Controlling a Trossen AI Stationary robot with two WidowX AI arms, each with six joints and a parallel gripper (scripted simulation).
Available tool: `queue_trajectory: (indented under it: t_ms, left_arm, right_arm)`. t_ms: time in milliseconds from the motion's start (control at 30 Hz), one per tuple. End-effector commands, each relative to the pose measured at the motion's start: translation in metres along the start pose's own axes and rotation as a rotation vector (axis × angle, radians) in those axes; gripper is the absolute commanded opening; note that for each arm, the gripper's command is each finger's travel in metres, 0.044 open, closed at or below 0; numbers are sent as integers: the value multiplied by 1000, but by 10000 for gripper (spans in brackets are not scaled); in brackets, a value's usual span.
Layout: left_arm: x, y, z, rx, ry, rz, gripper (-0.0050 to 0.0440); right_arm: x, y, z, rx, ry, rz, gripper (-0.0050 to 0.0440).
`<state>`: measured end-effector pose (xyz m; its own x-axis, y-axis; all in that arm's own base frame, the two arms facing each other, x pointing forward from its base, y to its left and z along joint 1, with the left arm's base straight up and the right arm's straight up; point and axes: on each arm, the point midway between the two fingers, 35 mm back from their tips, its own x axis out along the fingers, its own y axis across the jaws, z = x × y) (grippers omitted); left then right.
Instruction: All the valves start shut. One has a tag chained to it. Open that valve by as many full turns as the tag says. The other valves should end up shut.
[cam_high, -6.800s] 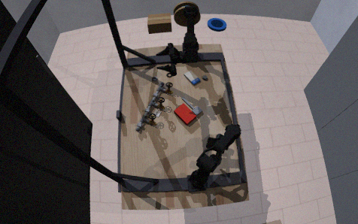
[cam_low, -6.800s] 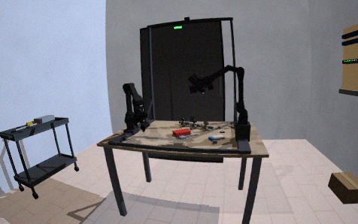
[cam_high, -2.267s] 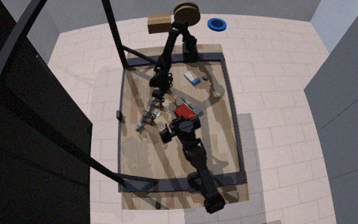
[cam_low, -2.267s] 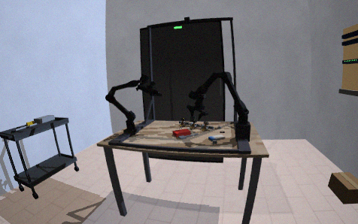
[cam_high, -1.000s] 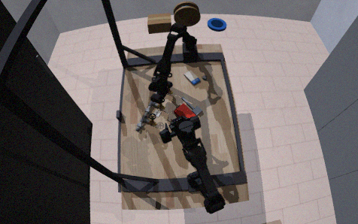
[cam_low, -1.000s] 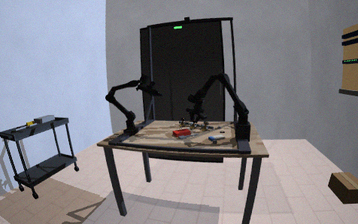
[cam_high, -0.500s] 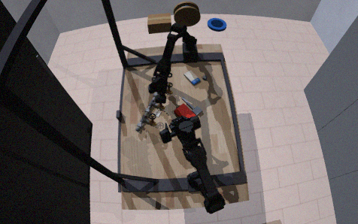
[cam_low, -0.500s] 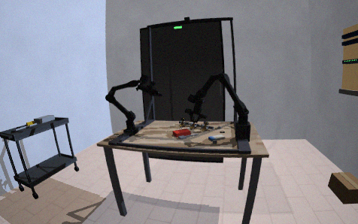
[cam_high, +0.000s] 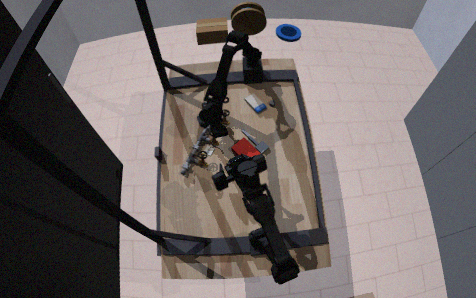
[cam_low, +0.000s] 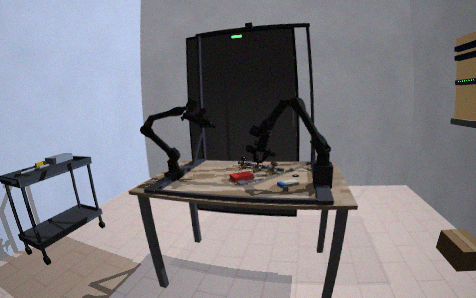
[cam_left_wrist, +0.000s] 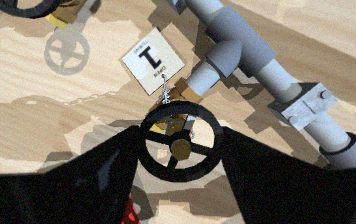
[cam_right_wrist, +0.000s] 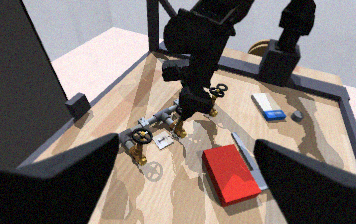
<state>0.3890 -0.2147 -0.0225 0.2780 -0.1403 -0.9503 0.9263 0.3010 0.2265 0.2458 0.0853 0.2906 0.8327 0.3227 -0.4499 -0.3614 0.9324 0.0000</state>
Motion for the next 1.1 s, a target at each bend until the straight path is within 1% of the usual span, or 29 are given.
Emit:
queue_trajectory:
  t_ms: [0, 433, 533, 733, 1067]
  left_arm:
    - [-14, 8, 3, -115, -22, 21, 176]
    - [-14, 8, 2, -511, -26, 16, 176]
    - [-14, 8, 2, -524, -26, 16, 176]
    - [-15, 8, 2, -707, -28, 14, 176]
    - [-15, 8, 2, -786, -28, 12, 176]
  right_arm:
    - [-5, 0, 7, 0, -27, -3, 400]
    - [-5, 0, 7, 0, -27, -3, 400]
    - [-5, 0, 7, 0, -27, -3, 400]
    - [-5, 0, 7, 0, -27, -3, 400]
    - [-5, 0, 7, 0, -27, -3, 400]
